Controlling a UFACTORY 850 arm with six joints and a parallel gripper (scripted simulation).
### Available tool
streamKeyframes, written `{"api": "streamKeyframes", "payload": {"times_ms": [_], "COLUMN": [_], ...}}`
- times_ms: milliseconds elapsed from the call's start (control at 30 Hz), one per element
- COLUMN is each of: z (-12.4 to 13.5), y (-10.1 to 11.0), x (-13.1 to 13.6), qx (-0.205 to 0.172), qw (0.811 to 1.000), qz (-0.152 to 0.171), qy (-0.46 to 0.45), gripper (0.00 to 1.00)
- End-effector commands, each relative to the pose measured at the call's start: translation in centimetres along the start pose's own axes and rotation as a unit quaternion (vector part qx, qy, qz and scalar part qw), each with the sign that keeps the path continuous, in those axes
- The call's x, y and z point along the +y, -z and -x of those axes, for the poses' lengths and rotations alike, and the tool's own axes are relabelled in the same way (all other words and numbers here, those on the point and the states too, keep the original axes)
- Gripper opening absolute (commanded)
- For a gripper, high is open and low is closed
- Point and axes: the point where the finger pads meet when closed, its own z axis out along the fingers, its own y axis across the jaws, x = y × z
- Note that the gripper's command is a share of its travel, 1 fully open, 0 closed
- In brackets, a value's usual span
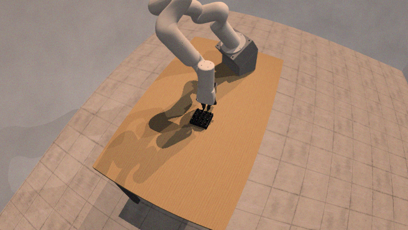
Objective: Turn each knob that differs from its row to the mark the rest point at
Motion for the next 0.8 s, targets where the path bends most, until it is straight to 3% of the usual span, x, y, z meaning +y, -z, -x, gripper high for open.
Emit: {"api": "streamKeyframes", "payload": {"times_ms": [0, 433, 467, 600, 767], "z": [0.0, 0.0, 0.0, 0.0, 0.1], "y": [0.6, 0.6, 0.6, 1.2, 3.6], "x": [0.0, 0.0, 0.0, 0.0, 0.0], "qx": [0.0, 0.0, 0.0, 0.0, 0.0], "qw": [1.0, 1.0, 1.0, 1.0, 1.0], "qz": [0.0, 0.0, 0.0, 0.0, 0.0], "qy": [0.0, 0.0, 0.0, 0.0, 0.0], "gripper": [0.19, 0.19, 1.0, 1.0, 1.0]}}
